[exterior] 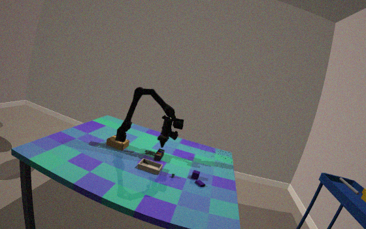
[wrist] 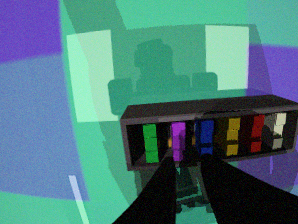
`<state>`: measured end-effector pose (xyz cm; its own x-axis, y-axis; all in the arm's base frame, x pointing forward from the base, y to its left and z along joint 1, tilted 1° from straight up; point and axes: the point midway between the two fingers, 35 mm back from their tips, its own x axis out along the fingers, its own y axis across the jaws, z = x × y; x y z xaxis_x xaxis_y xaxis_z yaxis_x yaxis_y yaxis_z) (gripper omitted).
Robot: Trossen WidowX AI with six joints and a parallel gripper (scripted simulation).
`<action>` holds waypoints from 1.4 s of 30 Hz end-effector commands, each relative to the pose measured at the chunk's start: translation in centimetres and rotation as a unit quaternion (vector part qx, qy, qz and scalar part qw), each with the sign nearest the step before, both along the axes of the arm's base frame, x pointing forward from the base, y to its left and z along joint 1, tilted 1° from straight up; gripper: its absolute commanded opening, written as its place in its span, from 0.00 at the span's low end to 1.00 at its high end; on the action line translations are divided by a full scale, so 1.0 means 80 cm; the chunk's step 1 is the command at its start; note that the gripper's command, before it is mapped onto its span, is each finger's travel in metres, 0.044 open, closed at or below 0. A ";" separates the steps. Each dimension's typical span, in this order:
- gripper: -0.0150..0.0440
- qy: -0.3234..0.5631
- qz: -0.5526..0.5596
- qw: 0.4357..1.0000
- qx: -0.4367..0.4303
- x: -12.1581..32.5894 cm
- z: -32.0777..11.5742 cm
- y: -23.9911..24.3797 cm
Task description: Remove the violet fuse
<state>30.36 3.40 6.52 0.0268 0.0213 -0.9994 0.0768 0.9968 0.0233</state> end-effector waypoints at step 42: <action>0.38 0.002 0.002 1.000 0.003 -0.002 -0.039 0.001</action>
